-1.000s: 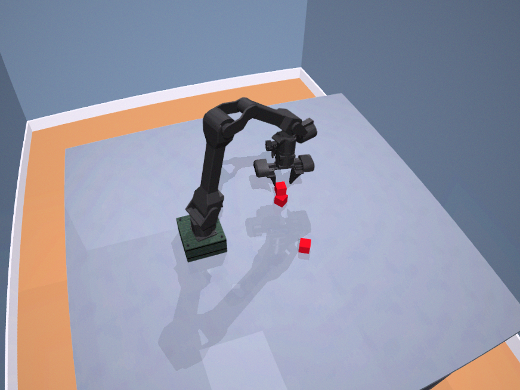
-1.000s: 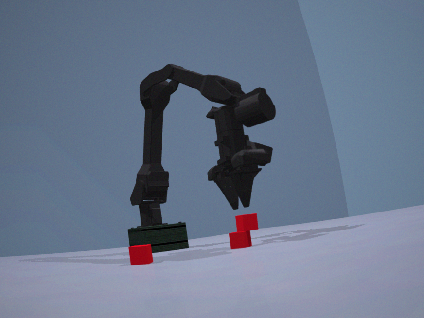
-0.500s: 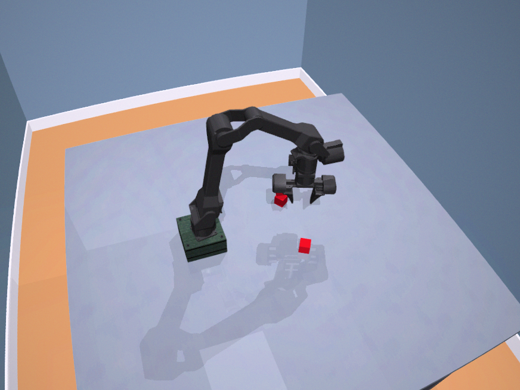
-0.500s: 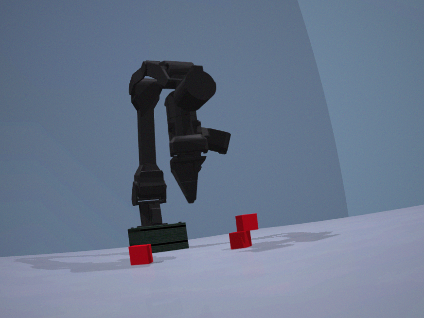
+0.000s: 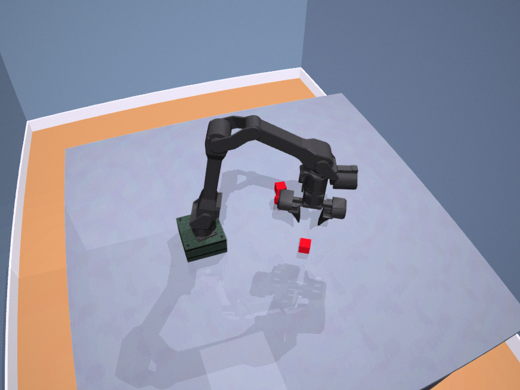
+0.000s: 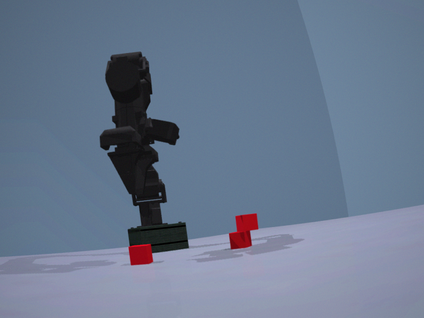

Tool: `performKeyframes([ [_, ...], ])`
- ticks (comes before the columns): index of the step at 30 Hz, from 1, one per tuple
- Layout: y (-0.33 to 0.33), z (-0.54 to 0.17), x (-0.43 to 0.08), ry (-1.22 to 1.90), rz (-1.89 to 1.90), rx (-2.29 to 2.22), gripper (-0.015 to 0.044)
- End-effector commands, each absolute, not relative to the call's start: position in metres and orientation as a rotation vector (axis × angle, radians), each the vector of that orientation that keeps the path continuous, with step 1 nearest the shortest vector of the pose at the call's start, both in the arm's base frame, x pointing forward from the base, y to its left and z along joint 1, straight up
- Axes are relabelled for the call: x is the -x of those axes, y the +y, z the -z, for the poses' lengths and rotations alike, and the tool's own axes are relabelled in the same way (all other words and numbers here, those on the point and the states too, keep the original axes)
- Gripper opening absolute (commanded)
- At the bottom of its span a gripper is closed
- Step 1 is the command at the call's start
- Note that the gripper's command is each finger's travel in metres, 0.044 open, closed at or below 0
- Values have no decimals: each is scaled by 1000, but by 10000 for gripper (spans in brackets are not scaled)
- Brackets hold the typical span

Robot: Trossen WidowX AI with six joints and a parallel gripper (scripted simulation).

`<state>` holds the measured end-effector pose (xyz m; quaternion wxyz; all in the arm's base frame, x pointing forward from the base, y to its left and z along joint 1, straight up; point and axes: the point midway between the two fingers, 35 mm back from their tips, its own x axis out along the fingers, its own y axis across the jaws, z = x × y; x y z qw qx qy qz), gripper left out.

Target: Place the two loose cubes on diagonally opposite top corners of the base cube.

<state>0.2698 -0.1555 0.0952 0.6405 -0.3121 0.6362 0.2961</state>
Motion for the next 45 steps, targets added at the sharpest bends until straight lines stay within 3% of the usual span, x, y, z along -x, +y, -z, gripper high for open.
performKeyframes([
  [1,-161,-97,-268,1449,-674,715,265],
  [8,-162,-38,-269,1449,-674,714,265],
  [43,-162,11,-269,1449,-674,714,265],
  [45,-162,11,-269,1449,-674,714,212],
])
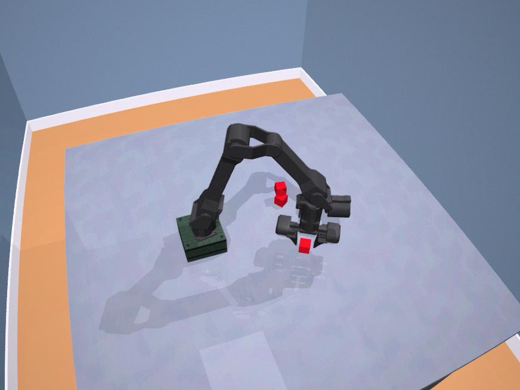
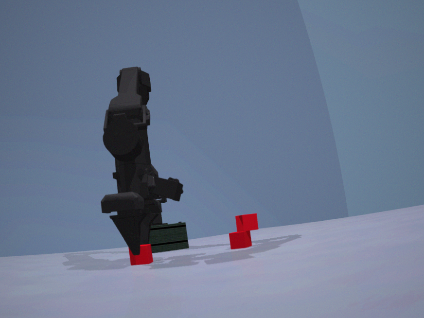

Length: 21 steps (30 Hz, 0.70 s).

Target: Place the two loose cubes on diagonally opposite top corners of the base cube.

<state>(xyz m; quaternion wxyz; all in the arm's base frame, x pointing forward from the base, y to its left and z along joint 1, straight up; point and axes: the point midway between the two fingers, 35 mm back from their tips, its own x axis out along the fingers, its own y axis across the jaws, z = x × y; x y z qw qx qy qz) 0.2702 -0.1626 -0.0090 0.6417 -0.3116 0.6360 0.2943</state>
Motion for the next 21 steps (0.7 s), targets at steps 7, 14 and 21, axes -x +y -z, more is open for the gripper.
performKeyframes([
  [7,-162,11,-269,1449,-674,714,105],
  [14,-164,-5,-272,1449,-674,715,105],
  [21,-164,-27,-273,1449,-674,715,105],
])
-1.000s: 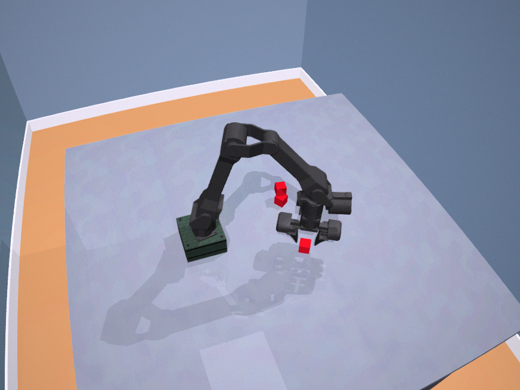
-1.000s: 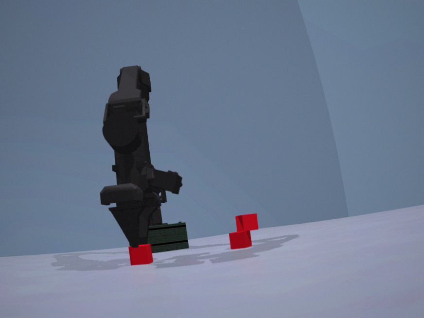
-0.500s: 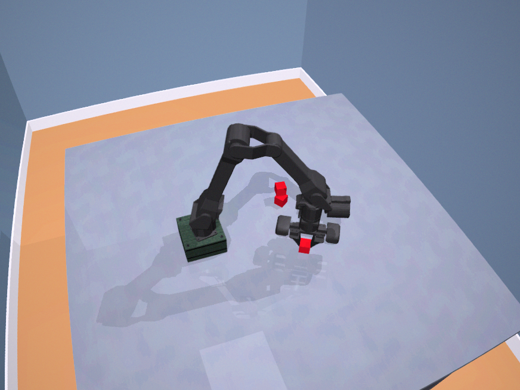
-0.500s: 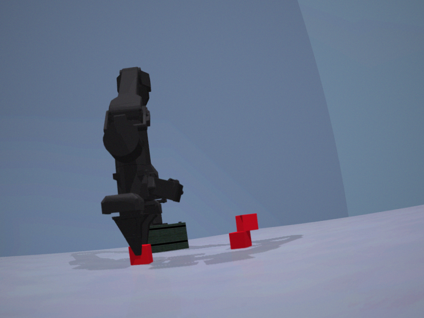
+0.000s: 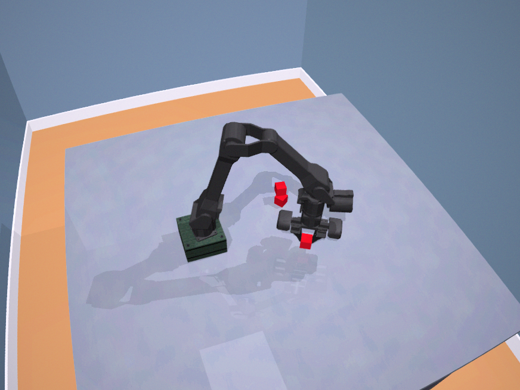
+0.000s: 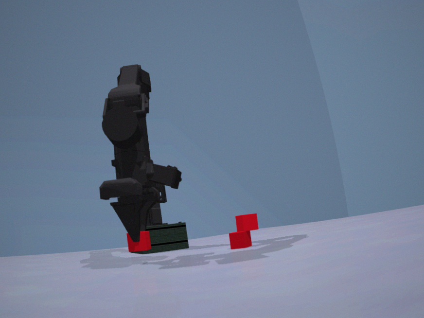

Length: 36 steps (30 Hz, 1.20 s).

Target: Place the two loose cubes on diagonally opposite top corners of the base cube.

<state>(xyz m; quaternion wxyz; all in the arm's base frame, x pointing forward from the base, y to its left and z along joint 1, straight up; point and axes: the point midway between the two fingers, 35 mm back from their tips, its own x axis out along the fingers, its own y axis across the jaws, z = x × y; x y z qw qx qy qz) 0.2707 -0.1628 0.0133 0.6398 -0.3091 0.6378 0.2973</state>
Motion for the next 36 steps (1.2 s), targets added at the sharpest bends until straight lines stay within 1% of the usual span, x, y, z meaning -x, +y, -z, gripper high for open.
performKeyframes([
  [1,-164,-30,-273,1449,-674,715,105],
  [22,-161,-96,-268,1449,-674,715,105],
  [27,-159,-98,-269,1448,-677,718,105],
  [36,-132,-96,-281,1431,-721,759,105],
])
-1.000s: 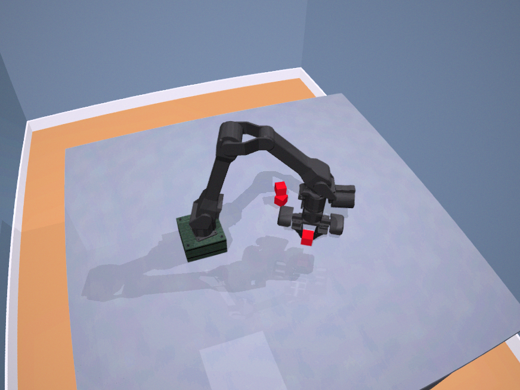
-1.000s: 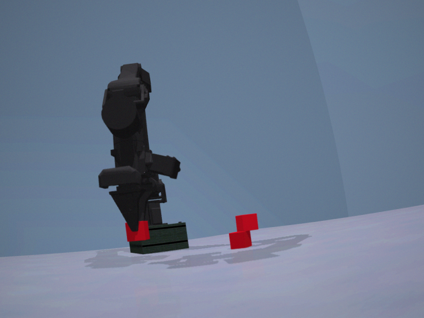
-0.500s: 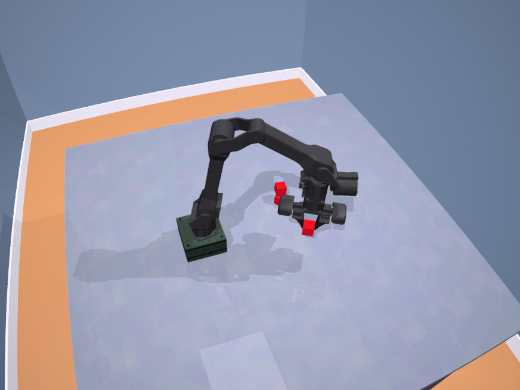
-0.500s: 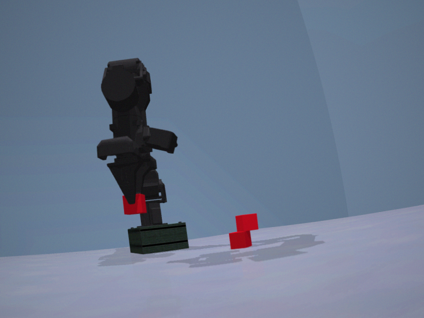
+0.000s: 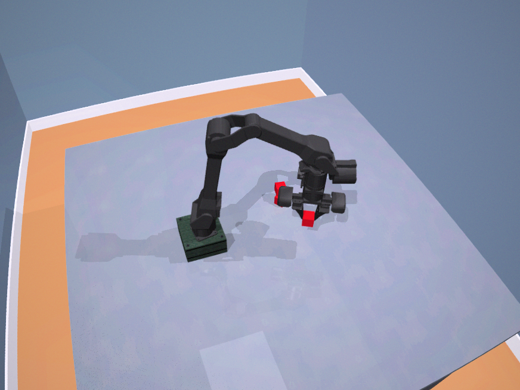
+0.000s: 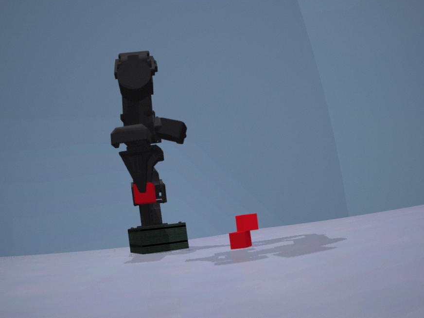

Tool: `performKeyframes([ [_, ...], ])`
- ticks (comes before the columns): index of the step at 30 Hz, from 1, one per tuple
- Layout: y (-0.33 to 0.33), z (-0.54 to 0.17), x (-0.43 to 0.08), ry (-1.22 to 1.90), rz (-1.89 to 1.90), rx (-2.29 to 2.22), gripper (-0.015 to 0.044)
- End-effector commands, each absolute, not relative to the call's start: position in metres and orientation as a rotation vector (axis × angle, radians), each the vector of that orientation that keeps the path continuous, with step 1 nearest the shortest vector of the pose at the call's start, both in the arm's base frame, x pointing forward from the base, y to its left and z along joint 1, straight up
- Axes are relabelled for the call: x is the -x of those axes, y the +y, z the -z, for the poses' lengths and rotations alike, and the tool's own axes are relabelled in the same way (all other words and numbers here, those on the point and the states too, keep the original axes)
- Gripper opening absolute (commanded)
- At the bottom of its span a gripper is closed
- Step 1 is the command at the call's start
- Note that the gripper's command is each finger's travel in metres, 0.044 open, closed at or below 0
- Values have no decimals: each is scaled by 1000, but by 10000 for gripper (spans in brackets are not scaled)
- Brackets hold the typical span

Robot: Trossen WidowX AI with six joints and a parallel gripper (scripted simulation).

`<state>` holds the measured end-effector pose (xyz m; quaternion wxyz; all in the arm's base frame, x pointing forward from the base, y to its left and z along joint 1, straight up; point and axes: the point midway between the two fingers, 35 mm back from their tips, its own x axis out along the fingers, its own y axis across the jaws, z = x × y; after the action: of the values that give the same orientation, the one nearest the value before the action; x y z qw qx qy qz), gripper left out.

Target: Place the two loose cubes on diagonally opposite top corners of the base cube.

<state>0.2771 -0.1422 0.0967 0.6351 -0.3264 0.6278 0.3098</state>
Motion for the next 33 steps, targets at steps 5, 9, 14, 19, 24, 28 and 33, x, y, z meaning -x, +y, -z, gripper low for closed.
performKeyframes([
  [5,-116,-95,-286,1422,-746,783,105],
  [9,-104,-94,-290,1414,-766,801,105],
  [14,-88,-92,-294,1404,-790,825,105],
  [19,-72,-91,-297,1393,-815,848,105],
  [24,-56,-90,-299,1382,-840,871,105],
  [28,-43,-89,-300,1374,-860,890,105],
  [33,-27,-88,-301,1363,-884,913,105],
])
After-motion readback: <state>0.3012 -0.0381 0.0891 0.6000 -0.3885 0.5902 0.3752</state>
